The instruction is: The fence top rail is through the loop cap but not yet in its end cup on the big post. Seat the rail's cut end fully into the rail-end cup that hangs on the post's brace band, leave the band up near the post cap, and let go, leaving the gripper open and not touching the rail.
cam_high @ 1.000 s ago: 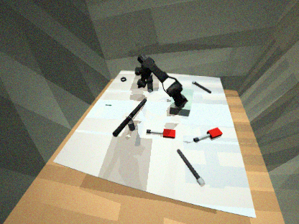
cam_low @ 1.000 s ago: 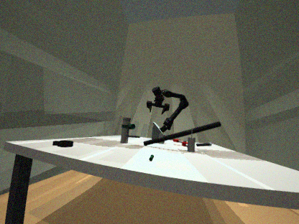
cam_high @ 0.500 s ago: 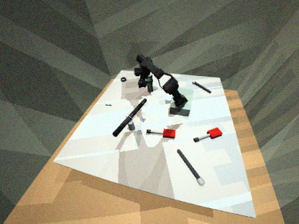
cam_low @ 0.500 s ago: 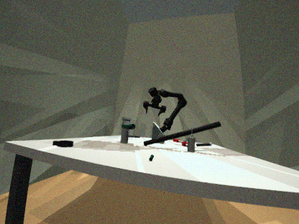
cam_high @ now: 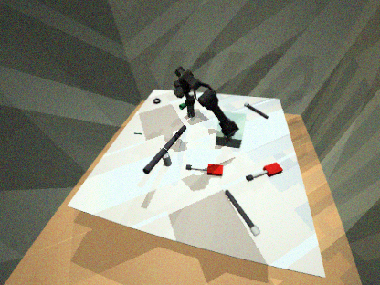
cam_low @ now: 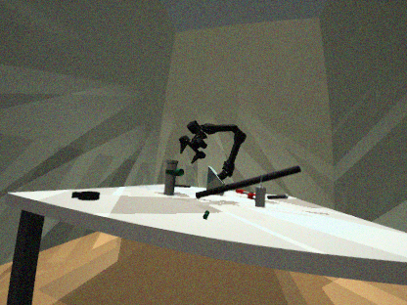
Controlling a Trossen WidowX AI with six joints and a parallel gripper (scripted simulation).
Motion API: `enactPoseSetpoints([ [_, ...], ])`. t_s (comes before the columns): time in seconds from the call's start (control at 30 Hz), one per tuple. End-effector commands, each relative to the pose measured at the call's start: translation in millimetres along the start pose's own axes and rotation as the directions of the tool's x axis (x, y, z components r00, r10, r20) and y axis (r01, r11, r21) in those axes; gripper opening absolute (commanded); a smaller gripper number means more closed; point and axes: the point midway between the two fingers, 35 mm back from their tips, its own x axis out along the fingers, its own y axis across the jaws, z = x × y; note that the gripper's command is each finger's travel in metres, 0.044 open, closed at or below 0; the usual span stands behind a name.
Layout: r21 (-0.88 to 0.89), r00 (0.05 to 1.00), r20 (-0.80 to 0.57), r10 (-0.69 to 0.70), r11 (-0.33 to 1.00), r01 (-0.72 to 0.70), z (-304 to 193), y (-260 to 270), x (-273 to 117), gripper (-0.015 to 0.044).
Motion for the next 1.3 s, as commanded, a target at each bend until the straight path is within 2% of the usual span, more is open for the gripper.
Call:
enactPoseSetpoints([
  [0.0, -0.083, 1.000, -0.021, -0.007, 0.996, 0.005, -8, -6, 6, 0.0440],
  [0.17, -0.083, 1.000, -0.021, -0.007, 0.996, 0.005, -9, -5, 8, 0.0440],
  [0.4, -0.083, 1.000, -0.019, -0.007, 0.997, 0.005, -11, 19, 49, 0.0440],
  [1.27, -0.084, 1.000, -0.019, -0.007, 0.996, 0.005, -11, 18, 83, 0.0440],
])
